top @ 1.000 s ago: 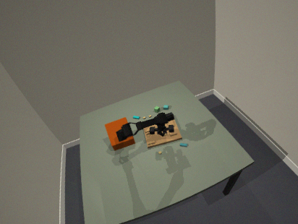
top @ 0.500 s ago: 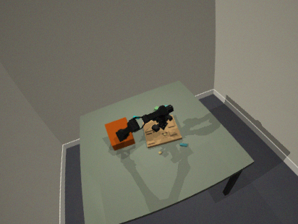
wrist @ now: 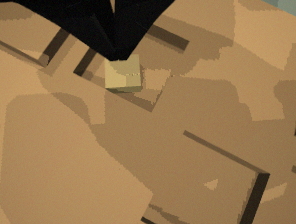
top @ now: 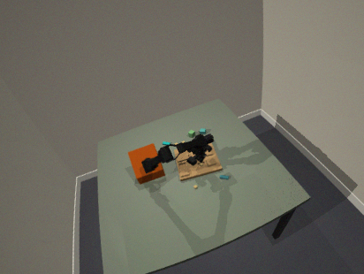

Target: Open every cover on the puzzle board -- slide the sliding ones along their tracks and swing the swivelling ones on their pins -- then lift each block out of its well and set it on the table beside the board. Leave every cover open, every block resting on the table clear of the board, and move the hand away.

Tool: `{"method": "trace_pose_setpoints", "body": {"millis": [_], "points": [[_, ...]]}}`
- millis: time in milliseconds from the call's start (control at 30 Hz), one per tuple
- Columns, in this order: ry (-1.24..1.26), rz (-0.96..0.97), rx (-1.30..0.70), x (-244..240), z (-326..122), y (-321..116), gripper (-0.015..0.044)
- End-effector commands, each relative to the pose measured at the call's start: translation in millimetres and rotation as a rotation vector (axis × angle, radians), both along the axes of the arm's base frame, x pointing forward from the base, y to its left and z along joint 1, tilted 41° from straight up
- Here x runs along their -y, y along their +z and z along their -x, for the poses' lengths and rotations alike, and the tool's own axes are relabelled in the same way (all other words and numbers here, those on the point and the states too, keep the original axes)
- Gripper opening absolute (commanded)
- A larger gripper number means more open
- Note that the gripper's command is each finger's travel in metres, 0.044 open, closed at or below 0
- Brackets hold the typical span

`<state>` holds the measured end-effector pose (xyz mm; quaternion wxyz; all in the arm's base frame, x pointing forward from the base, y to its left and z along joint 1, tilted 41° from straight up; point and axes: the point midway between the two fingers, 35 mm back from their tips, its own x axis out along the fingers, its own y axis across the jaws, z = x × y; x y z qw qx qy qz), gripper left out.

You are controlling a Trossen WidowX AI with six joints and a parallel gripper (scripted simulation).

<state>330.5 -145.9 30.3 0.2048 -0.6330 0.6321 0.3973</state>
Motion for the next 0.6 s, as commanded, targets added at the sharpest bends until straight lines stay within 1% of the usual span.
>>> {"method": "trace_pose_setpoints", "body": {"millis": [0, 567], "points": [[0.007, 0.005, -0.008, 3.1, 1.9, -5.6, 0.0], [0.007, 0.005, -0.008, 11.0, 2.9, -14.3, 0.0]]}}
